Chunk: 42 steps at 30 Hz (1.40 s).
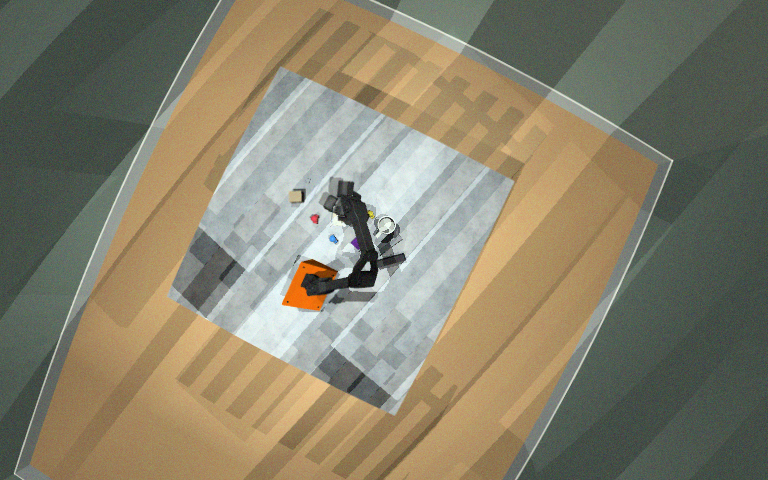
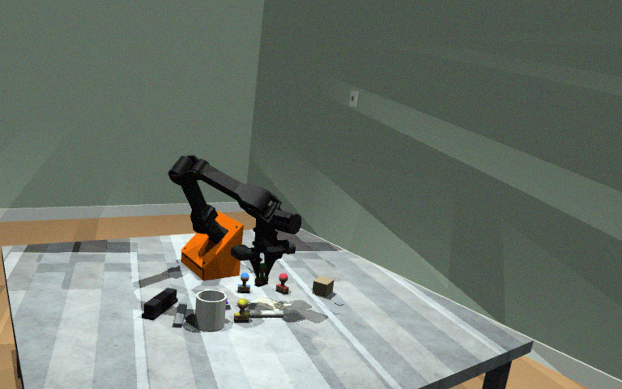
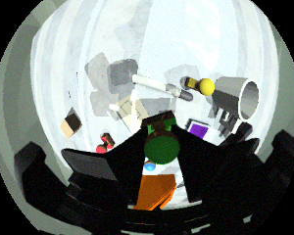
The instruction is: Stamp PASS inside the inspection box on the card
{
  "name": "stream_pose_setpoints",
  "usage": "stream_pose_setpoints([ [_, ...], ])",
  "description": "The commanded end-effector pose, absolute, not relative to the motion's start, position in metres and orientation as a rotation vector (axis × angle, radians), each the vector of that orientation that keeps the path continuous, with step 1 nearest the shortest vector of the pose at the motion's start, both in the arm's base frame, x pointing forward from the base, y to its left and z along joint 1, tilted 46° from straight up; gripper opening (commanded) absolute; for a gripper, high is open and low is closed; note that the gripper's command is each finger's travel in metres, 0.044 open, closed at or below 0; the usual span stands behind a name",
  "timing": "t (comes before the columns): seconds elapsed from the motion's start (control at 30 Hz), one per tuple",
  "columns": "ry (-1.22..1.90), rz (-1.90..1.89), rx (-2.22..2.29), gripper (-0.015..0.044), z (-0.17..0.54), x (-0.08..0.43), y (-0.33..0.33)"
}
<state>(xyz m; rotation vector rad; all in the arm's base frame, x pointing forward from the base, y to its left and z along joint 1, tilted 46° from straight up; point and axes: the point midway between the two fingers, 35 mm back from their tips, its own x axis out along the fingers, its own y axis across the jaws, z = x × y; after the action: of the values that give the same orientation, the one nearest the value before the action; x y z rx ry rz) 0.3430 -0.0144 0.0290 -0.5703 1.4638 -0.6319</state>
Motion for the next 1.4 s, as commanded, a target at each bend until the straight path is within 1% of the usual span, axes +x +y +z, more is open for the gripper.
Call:
stream_pose_setpoints([
  [0.0, 1.456, -0.634, -0.575, 0.0, 0.043, 0.332, -0.027],
  [0.77, 1.457, -0.65, -0.588, 0.0, 0.082, 0.255, -0.084],
  [1.37, 1.458, -0.65, -0.587, 0.0, 0.077, 0.253, -0.091],
])
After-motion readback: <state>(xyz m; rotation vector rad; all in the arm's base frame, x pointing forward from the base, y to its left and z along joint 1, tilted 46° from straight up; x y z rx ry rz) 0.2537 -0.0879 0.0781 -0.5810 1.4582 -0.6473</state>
